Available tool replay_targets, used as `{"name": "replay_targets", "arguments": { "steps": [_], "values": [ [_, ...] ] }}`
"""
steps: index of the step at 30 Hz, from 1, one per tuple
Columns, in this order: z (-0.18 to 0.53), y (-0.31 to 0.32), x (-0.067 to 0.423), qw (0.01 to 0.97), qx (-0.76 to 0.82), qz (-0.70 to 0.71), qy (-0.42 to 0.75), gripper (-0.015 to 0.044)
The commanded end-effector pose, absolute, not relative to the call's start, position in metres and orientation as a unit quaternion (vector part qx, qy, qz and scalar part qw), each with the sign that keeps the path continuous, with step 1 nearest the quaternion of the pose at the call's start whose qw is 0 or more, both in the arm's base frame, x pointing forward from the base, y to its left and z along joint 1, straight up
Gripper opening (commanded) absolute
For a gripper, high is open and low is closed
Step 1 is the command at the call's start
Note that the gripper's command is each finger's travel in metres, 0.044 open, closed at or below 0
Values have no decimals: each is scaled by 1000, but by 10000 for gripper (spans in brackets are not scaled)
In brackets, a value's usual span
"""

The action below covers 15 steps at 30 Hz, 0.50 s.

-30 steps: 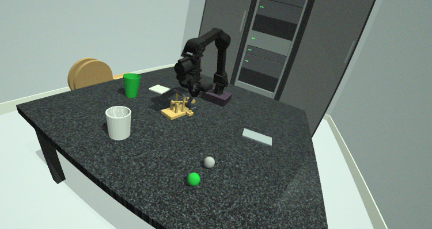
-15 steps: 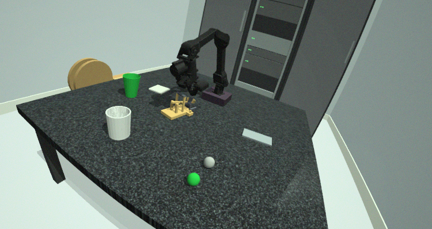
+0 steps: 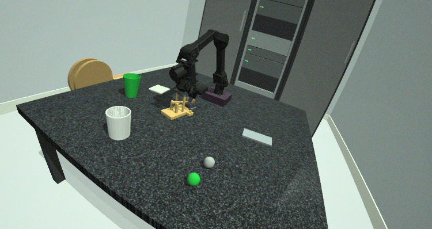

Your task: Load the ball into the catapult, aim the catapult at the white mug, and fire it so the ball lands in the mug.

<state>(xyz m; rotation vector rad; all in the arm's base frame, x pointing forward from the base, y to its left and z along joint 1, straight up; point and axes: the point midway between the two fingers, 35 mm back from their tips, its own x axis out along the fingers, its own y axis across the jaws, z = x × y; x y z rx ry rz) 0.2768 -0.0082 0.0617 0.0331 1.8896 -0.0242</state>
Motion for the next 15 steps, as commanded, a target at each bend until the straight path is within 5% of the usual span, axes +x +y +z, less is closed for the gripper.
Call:
{"name": "replay_targets", "arguments": {
  "steps": [1,5,15],
  "values": [
    [63,-8,277,586,14,-10,810,0],
    [63,-8,277,586,14,-10,810,0],
    [66,-8,277,588,14,-10,809,263]
  ]
}}
